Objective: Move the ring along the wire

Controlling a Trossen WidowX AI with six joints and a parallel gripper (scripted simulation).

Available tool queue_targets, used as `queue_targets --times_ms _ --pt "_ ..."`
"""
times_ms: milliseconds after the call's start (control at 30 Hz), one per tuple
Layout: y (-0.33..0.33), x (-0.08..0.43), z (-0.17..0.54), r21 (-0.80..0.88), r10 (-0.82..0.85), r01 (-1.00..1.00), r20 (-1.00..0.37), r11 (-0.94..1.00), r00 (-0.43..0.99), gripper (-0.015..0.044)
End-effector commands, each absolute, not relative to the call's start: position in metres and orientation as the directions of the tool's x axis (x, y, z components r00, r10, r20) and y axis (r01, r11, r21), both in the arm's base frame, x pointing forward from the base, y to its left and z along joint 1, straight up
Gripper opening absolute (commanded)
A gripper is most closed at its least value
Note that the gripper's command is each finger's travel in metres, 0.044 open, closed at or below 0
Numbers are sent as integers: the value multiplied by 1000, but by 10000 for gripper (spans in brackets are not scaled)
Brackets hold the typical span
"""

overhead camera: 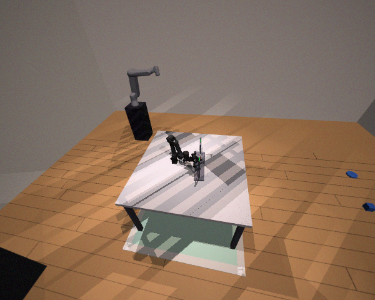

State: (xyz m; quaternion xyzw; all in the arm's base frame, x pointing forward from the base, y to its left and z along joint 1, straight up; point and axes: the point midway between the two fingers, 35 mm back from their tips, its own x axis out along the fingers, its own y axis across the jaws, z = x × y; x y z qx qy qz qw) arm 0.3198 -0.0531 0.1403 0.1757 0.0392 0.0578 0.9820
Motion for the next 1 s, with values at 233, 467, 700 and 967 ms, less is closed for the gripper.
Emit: queue_targets --times_ms 233,467,700,967 --pt "-29 312 152 501 156 -96 -79 860 985 -150" --pt "-17 304 162 579 201 -95 -121 810 972 -150" --pt "-6 294 172 654 251 -88 -160 751 955 -150" --pt "6 281 189 747 333 -78 -198 660 922 -150"
